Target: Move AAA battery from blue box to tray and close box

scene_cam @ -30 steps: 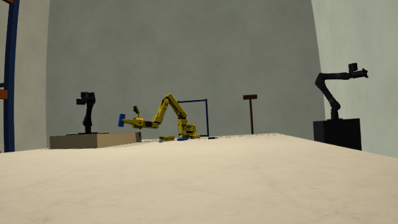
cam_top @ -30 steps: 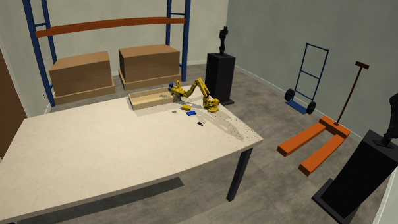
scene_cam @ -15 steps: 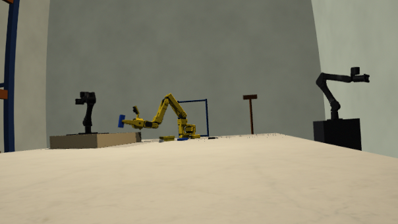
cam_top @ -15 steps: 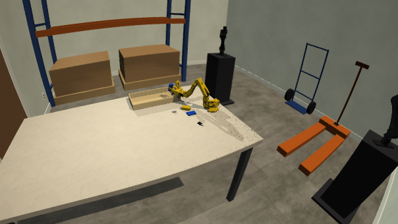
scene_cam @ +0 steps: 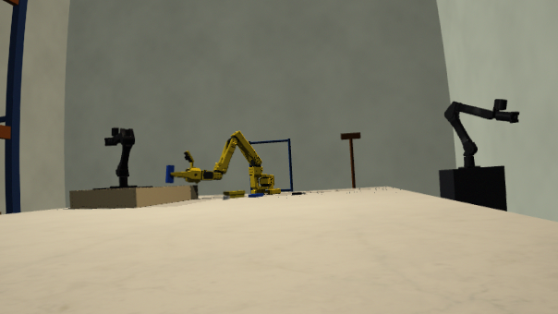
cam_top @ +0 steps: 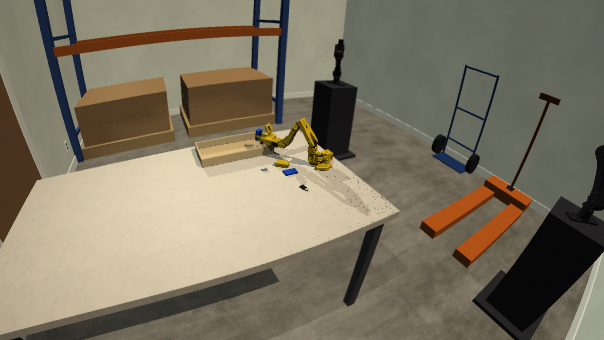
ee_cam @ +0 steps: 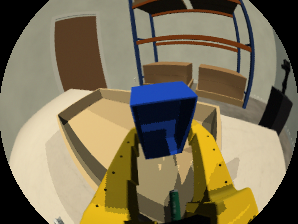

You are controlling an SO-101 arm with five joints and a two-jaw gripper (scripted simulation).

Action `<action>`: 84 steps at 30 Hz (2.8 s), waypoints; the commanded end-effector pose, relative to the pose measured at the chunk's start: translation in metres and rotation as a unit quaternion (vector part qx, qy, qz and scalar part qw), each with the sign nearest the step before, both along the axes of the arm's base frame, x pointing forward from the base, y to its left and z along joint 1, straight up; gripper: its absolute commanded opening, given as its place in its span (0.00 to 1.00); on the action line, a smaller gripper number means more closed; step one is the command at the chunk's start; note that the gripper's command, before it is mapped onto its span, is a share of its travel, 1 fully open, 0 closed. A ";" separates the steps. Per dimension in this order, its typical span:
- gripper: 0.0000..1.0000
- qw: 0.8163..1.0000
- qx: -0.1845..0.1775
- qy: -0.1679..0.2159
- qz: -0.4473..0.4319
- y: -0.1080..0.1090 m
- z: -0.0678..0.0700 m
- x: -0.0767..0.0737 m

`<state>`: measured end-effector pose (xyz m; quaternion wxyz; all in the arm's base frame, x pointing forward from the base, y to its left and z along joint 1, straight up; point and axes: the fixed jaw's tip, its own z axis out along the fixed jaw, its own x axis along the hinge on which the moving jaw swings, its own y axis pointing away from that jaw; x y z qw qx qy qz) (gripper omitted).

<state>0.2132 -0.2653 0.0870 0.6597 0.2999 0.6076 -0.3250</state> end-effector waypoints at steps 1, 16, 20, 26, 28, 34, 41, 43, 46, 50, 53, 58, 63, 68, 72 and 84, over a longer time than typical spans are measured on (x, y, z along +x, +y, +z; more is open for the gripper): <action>0.19 1.000 -0.018 -0.011 -0.005 -0.004 0.017 0.000; 0.19 0.999 0.029 0.023 -0.004 -0.005 0.004 0.000; 0.19 0.998 0.044 0.033 -0.004 -0.004 0.000 0.000; 0.19 0.997 0.063 0.047 -0.004 -0.004 -0.005 -0.001; 0.19 0.997 0.066 0.049 -0.004 -0.004 -0.006 -0.001; 0.19 0.995 0.080 0.058 -0.004 -0.003 -0.010 -0.001; 0.19 0.993 0.093 0.068 -0.005 -0.002 -0.014 -0.002; 0.19 0.993 0.096 0.070 -0.005 -0.002 -0.015 -0.002; 0.19 0.993 0.097 0.071 -0.005 -0.002 -0.015 -0.002; 0.19 0.992 0.101 0.073 -0.005 -0.002 -0.016 -0.002; 0.19 0.992 0.102 0.075 -0.005 -0.002 -0.017 -0.002; 0.19 0.992 0.103 0.075 -0.005 -0.002 -0.017 -0.003; 0.19 0.992 0.103 0.075 -0.005 -0.002 -0.017 -0.003; 0.19 0.992 0.103 0.075 -0.005 -0.002 -0.017 -0.003; 0.19 0.992 0.103 0.075 -0.005 -0.002 -0.017 -0.002; 0.19 0.992 0.104 0.075 -0.004 -0.003 -0.015 -0.002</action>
